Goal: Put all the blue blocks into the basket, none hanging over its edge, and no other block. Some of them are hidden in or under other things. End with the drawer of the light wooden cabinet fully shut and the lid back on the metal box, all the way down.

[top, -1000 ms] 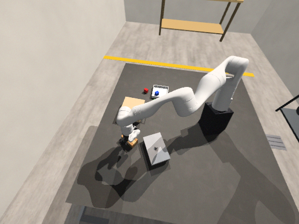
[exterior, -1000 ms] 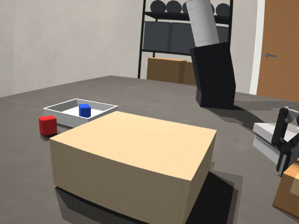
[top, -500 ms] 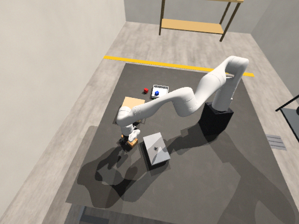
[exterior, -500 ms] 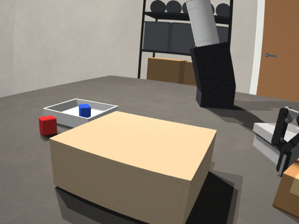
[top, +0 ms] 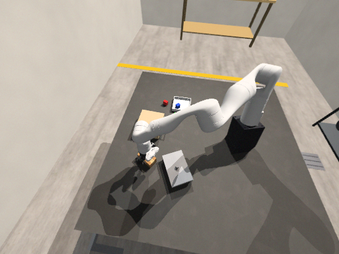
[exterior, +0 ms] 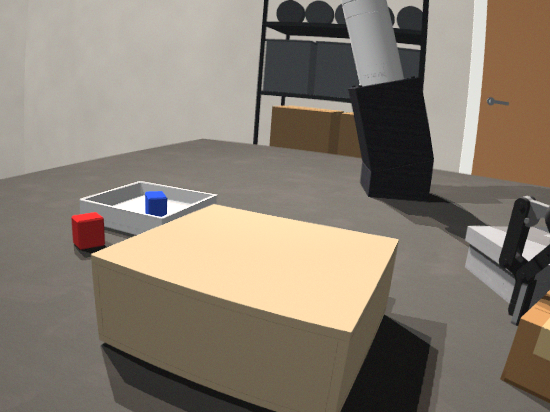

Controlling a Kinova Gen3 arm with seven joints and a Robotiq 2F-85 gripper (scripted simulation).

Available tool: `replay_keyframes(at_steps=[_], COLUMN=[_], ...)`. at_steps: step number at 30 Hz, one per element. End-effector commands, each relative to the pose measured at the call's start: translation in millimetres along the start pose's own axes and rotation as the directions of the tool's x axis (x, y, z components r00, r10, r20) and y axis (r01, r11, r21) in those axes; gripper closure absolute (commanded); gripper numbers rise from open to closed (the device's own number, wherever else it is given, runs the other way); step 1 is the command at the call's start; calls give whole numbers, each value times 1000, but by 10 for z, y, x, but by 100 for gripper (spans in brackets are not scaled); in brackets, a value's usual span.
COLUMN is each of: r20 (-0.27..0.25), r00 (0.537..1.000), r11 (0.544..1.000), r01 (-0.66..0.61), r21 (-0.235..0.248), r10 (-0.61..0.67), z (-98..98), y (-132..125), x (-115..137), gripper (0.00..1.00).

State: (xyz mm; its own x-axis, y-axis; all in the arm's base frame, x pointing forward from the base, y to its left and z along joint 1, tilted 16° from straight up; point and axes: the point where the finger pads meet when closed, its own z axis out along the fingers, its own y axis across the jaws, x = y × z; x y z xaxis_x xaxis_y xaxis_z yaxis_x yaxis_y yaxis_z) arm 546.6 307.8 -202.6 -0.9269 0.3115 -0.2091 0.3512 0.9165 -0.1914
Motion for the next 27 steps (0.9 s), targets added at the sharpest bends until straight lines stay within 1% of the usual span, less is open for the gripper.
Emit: replay_keyframes(at_steps=[1, 3, 4, 27], r20=[1, 1, 1, 1], r00=[1000, 1000, 1000, 1000], r11=[1000, 1000, 1000, 1000], r01=[0, 0, 0, 0], r21=[-2, -2, -2, -2], r10=[0, 0, 0, 0], z=[-14, -14, -14, -14], y=[10, 10, 10, 10], x=[-4, -4, -4, -4], gripper=[7, 7, 33, 33])
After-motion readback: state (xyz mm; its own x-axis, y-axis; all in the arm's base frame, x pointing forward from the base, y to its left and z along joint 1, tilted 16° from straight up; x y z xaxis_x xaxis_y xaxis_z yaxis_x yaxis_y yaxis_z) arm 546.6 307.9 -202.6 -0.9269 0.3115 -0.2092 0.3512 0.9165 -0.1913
